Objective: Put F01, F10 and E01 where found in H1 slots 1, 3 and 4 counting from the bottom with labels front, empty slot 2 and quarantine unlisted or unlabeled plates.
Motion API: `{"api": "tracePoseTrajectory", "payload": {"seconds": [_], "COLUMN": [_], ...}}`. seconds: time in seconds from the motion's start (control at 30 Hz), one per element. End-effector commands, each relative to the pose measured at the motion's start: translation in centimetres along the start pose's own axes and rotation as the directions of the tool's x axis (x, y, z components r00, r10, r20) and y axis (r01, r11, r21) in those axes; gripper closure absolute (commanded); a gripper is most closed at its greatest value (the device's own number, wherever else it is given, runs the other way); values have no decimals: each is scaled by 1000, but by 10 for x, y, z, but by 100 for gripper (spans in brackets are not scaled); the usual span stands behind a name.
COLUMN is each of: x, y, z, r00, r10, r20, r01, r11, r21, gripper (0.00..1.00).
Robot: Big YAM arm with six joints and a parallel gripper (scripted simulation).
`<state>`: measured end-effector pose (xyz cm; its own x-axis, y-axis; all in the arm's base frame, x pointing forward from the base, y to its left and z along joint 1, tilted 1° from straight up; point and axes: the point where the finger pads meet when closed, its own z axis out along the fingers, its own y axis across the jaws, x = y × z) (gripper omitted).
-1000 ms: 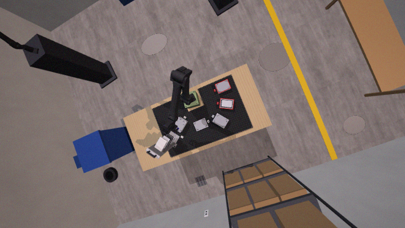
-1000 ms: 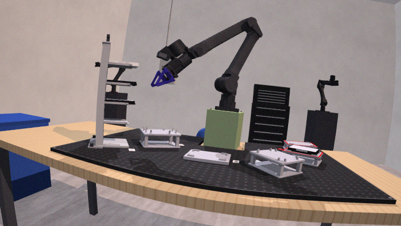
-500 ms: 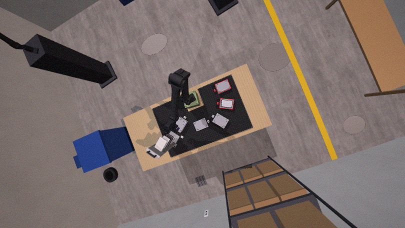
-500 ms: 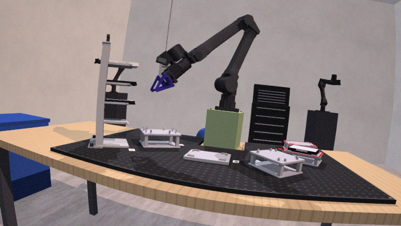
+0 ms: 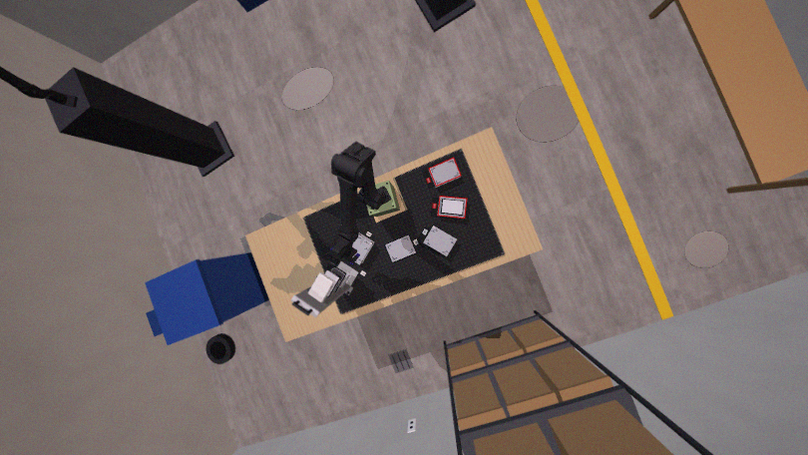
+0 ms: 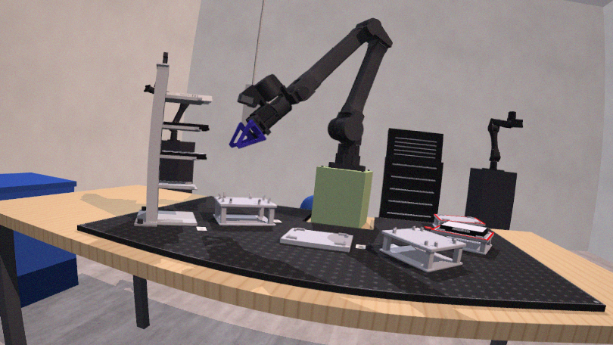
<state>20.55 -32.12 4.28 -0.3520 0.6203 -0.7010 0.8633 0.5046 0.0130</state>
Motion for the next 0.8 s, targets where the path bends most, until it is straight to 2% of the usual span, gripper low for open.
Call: {"api": "tracePoseTrajectory", "payload": {"seconds": [0.0,0.6,0.63,0.67,0.7,0.77], "x": [0,20,19,-3,-11,-12], "y": [4,4,3,4,4,3], "z": [5,23,24,28,30,33], "r00": [1000,1000,1000,999,998,998], "r10": [6,7,7,8,8,8], "r20": [16,15,15,50,60,57], "r01": [-6,-7,-6,-8,-8,-8], "r11": [1000,1000,1000,1000,1000,1000], "r21": [-5,-5,-4,-6,-5,-4], "gripper": [0,0,0,0,0,0]}}
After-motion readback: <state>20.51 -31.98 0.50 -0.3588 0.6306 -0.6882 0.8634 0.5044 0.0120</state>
